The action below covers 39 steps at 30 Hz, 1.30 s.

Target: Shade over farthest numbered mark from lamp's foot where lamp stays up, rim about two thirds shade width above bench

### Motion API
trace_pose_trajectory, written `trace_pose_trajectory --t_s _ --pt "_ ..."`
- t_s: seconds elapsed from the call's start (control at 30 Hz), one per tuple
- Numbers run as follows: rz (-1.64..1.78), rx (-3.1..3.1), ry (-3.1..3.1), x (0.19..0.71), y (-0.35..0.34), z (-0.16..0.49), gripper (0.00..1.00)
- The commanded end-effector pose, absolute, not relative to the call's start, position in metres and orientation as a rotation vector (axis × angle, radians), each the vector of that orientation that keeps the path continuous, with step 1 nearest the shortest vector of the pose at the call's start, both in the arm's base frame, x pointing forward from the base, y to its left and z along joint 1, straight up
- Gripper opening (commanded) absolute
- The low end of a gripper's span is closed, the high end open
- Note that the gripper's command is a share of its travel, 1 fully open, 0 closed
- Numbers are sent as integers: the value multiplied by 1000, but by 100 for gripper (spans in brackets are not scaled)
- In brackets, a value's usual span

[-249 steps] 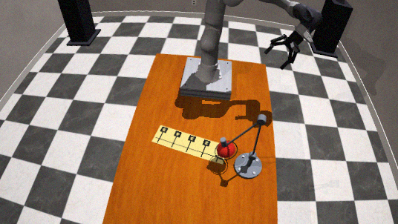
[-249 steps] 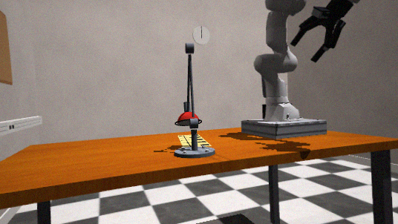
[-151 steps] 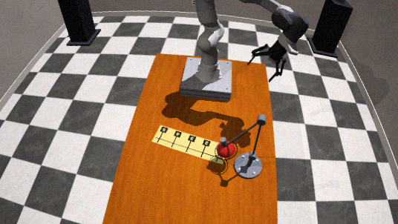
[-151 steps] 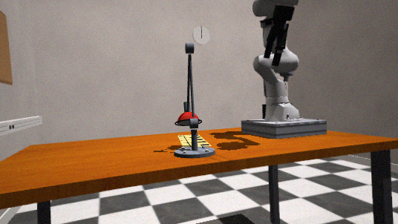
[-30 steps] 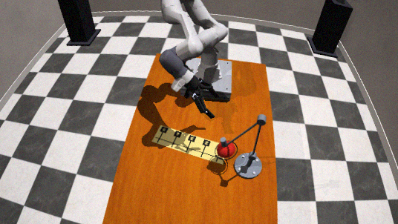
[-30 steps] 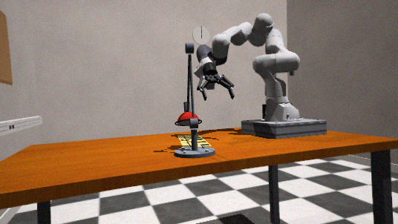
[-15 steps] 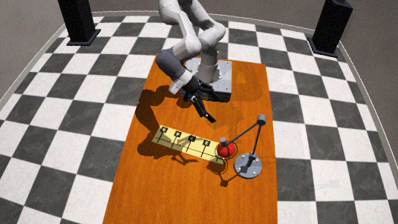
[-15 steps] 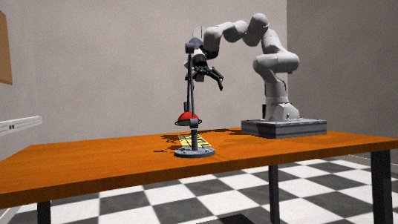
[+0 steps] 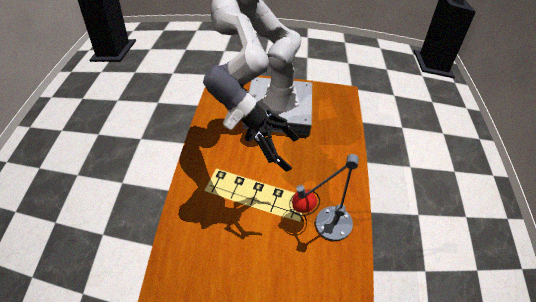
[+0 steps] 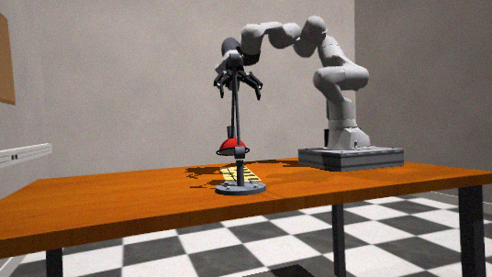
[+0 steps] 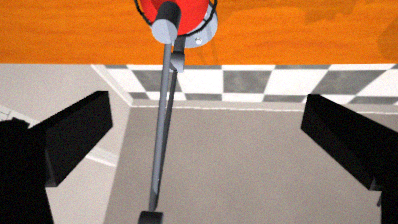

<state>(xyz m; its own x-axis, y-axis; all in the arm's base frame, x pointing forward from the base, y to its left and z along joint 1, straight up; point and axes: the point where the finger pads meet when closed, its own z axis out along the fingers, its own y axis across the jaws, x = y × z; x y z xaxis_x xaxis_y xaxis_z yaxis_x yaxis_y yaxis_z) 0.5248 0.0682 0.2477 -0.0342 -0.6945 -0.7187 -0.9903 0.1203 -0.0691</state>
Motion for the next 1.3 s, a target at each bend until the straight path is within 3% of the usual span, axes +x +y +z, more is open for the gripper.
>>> trace_pose_trajectory --t_s 0.0,0.67,1.27 --pt "638 -1620 1793 538 71 260 100" --pt "699 -1543 1842 582 91 248 100" --pt "693 -1562 1826 584 121 222 100"
